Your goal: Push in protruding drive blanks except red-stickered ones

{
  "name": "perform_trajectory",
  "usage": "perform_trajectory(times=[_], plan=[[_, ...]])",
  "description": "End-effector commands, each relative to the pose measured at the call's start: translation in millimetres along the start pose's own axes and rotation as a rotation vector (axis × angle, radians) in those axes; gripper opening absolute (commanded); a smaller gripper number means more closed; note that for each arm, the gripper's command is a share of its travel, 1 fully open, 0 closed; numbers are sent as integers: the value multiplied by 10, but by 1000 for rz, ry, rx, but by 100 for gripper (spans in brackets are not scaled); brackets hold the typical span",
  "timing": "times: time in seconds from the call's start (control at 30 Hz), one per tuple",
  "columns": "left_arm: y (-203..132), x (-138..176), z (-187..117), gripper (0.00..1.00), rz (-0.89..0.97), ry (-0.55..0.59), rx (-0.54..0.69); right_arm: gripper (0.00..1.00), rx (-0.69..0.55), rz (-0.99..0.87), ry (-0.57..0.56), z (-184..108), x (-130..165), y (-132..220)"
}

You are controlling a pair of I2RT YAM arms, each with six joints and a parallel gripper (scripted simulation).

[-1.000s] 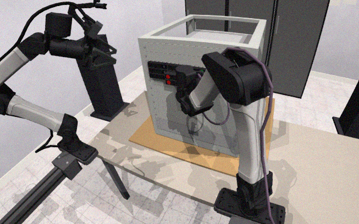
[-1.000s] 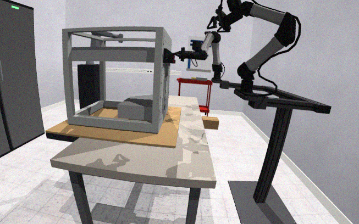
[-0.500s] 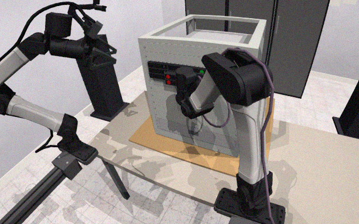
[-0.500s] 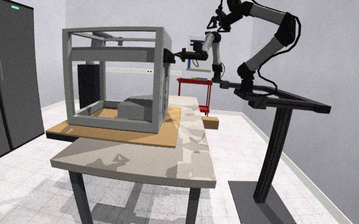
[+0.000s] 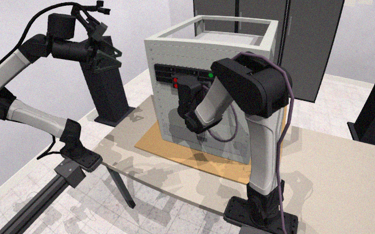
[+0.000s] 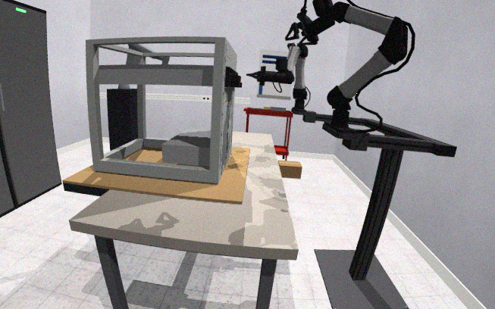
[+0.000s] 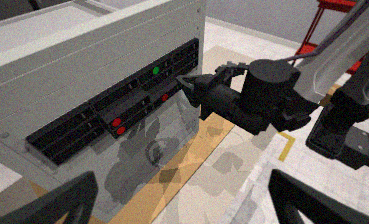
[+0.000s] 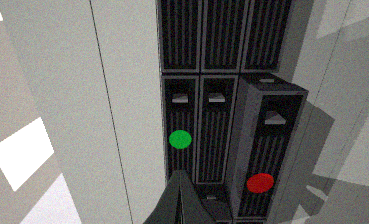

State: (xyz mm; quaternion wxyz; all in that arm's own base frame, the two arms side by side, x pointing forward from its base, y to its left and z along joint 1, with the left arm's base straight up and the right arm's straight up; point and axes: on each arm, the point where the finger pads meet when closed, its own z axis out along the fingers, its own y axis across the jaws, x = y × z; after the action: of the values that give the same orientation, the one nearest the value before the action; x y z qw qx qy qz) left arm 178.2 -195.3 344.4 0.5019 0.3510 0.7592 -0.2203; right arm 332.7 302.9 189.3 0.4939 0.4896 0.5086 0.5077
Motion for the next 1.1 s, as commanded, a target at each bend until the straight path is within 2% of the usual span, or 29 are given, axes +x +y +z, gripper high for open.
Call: perform_trajectory(times=[0.0,0.3,0.53,0.8,0.87,1.07], plan=[[2,-30,-9,100,0,-10,-1,0,-30,41,-8,-221,-23,179],[2,-30,-9,100,0,-10,-1,0,-49,-70,8,-374,-38,217],[-62,-124,-28,100,24,-40,30,0,-95,-426,49,-548,-152,249],[-364,-273,-77,100,94,-90,178,0,-125,-883,103,-812,-384,168],[-364,-273,-77,100,94,-90,178,0,-125,-883,103,-812,-384,168],[-476,-320,-102,100,114,-105,229,0,-146,-1186,144,-980,-535,122]])
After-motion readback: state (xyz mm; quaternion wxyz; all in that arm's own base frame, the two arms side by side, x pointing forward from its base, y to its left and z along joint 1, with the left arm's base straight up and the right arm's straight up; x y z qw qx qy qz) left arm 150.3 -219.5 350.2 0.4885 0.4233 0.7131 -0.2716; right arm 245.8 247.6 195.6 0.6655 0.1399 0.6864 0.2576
